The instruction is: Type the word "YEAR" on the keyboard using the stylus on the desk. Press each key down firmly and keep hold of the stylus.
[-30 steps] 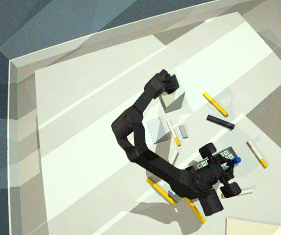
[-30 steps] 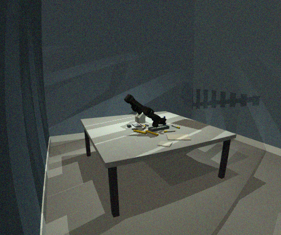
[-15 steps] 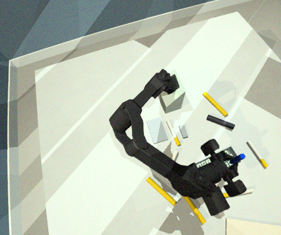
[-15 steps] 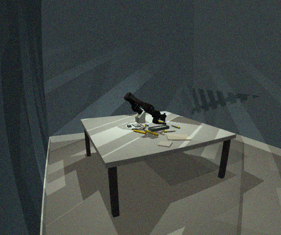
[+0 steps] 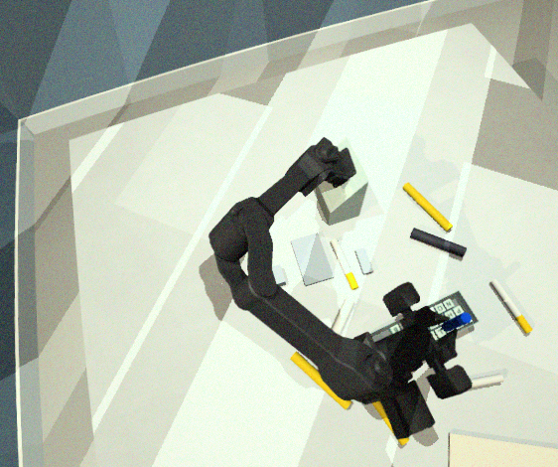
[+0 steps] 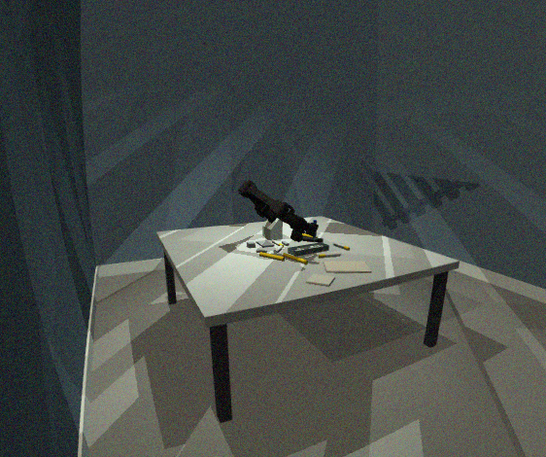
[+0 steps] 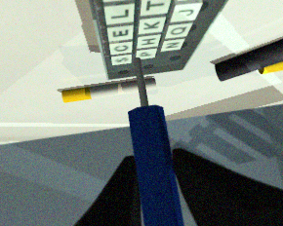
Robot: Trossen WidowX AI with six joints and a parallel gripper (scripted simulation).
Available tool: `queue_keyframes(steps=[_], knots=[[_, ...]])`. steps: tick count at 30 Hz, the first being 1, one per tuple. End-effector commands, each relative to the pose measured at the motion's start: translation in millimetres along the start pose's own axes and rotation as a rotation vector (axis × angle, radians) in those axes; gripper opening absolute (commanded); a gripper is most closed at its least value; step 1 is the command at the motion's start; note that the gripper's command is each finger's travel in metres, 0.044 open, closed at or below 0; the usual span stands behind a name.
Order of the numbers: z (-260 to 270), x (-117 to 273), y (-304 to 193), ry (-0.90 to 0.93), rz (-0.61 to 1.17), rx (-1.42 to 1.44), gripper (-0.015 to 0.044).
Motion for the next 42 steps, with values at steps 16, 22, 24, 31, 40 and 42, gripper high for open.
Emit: queue_keyframes(steps=[16,22,24,31,40,42], knots=[[0.8,0.6,19.9,0.011,-0.002,0.008,0.0000],[0.9,-2.0,22.2,0.011,-0.002,0.008,0.0081],[1.0,-2.9,23.6,0.011,-0.002,0.008,0.0081],[1.0,-3.3,24.0,0.011,-0.002,0.008,0.0081],[1.1,-5.0,26.8,0.011,-0.002,0.008,0.0081],[1.1,-5.4,27.5,0.011,-0.002,0.008,0.0081]])
Point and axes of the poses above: the point midway between the two fingers, 35 mm back from their tips, its own x axis back along the fingers, its own z axis across the jaws, y = z × x, the point moved 9 cm from there along x, back along the fingers, and after that the axes turned 1 degree about -x, right-handed, at the moved point
